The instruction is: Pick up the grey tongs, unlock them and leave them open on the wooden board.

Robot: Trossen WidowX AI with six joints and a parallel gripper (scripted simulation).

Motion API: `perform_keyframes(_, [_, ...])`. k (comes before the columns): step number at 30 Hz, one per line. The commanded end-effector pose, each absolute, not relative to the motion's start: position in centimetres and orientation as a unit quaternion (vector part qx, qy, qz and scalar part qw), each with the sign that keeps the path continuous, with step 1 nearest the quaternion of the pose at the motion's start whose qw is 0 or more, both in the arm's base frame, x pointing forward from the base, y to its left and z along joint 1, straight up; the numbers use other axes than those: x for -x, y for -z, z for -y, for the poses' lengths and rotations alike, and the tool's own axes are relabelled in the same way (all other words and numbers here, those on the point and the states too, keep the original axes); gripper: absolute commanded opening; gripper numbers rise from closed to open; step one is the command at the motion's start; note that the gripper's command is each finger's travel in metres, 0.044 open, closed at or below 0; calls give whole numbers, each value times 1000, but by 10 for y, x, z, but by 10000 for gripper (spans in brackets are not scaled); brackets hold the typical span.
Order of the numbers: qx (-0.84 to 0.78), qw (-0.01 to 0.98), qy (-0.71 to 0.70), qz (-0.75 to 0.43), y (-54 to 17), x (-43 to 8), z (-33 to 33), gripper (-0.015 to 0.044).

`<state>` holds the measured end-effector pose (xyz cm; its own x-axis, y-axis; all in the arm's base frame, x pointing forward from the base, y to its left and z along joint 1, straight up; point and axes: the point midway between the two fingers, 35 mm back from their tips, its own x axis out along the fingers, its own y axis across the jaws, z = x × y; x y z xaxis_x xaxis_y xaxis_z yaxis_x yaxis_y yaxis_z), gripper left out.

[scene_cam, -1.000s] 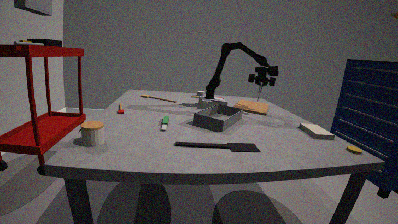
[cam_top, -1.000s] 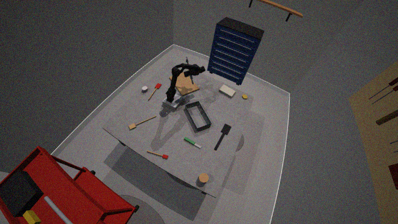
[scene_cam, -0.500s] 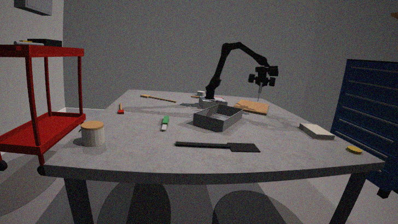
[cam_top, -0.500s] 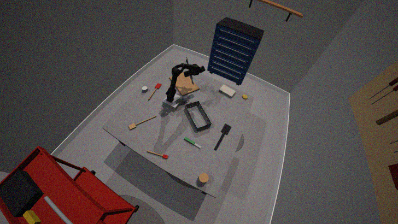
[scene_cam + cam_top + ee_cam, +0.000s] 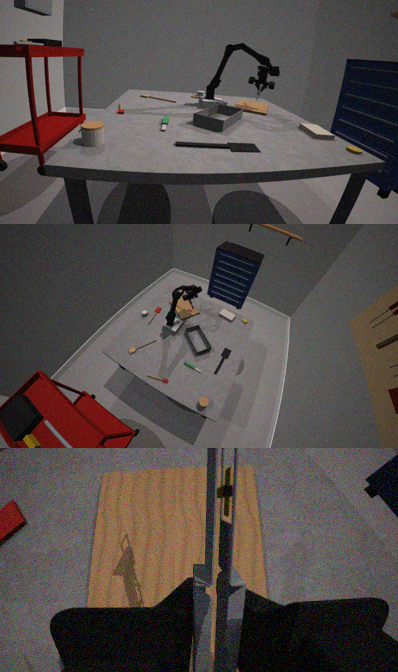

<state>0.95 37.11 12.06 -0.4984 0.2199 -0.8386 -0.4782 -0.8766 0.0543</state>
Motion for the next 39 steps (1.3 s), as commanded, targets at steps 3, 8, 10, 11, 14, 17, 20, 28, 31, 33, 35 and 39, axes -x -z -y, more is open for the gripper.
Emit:
perform_keyframes(3, [537,195,-805,-161,-111,-5,-375,-150])
perform_keyframes(8, [597,190,-761,-168,-106,-3,-377,-150])
perform_keyframes(10, [619,189,-743,-169,-104,-2,-378,-150])
perform_keyframes(11, [631,189,-734,-169,-104,-2,-378,-150])
perform_keyframes(14, [663,190,-704,-167,-103,0,-380,-150])
perform_keyframes(17, [679,190,-690,-164,-103,0,-381,-150])
perform_keyframes(20, [679,190,-690,-164,-103,0,-381,-150])
perform_keyframes(28, [679,190,-690,-164,-103,0,-381,-150])
perform_keyframes(31, [679,190,-690,-164,-101,0,-381,-150])
perform_keyframes(33, [679,190,-690,-164,-98,0,-382,-150])
perform_keyframes(35, [679,190,-690,-164,-95,0,-382,-150])
perform_keyframes(39, [679,190,-690,-164,-88,0,-383,-150])
